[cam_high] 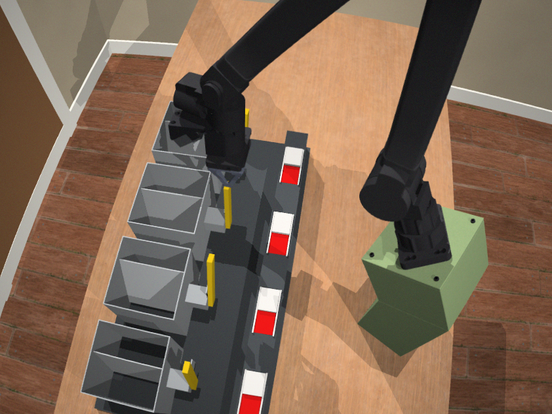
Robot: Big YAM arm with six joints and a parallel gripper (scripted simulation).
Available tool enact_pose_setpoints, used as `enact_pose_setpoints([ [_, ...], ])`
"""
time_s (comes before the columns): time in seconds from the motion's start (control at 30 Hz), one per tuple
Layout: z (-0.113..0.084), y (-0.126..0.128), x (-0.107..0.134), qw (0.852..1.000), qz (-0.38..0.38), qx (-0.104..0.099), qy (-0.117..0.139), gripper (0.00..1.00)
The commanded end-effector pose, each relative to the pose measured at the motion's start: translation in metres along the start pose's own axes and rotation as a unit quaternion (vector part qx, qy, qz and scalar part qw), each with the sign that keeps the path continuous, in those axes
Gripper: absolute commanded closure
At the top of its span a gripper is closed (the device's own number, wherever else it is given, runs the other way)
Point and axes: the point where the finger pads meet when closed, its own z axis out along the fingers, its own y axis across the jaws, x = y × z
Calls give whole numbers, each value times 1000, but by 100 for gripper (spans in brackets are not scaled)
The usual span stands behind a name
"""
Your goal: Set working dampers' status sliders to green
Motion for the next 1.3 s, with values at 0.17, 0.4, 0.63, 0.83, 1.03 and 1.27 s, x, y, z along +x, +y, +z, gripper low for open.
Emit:
enact_pose_setpoints([
  [0.17, -14, 7, -55, 1000, 0, 23, -13, 64],
  [0.4, -23, 20, -108, 998, 1, 56, -15, 64],
  [0.63, -31, 32, -150, 997, 1, 82, -16, 64],
  [0.83, -31, 21, -149, 996, 12, 89, -13, 64],
  [1.03, -31, 28, -151, 996, 4, 85, -15, 64],
  [1.27, -31, 28, -151, 996, 3, 85, -15, 64],
])
